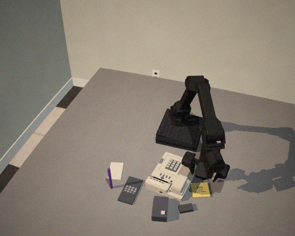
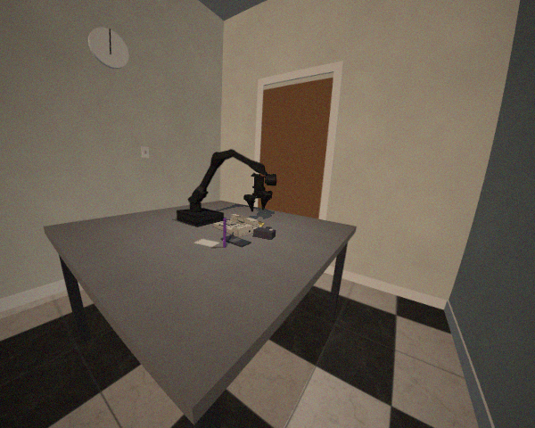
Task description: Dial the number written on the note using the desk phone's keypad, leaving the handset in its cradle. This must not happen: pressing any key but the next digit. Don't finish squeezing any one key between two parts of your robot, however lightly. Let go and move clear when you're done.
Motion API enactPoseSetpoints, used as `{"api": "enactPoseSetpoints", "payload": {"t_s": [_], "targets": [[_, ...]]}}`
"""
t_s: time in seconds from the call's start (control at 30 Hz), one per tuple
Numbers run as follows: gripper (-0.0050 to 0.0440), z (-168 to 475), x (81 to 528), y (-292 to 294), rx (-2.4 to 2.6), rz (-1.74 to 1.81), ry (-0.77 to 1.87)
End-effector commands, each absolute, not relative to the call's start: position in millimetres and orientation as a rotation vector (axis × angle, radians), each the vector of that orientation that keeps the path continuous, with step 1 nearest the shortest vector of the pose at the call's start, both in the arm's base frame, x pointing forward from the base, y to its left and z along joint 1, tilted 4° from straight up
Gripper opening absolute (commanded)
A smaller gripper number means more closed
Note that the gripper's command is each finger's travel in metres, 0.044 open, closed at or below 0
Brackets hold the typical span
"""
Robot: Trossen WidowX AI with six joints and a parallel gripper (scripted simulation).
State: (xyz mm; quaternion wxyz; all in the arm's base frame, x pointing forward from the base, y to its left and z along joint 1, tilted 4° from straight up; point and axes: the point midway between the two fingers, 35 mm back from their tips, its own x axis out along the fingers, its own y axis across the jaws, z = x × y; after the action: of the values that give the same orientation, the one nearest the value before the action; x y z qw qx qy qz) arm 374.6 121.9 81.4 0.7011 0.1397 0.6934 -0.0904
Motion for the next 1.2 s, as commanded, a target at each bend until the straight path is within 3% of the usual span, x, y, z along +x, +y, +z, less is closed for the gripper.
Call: {"api": "enactPoseSetpoints", "payload": {"t_s": [0.0,0.17,0.87,1.17], "targets": [[0.0440,79.5,374.5,121.5,0.309,-0.208,1.548],[0.0440,77.6,392.1,86.0,0.309,-0.208,1.548],[0.0440,77.5,393.0,83.8,0.309,-0.208,1.548],[0.0440,77.8,336.8,103.1,0.309,-0.208,1.548]]}}
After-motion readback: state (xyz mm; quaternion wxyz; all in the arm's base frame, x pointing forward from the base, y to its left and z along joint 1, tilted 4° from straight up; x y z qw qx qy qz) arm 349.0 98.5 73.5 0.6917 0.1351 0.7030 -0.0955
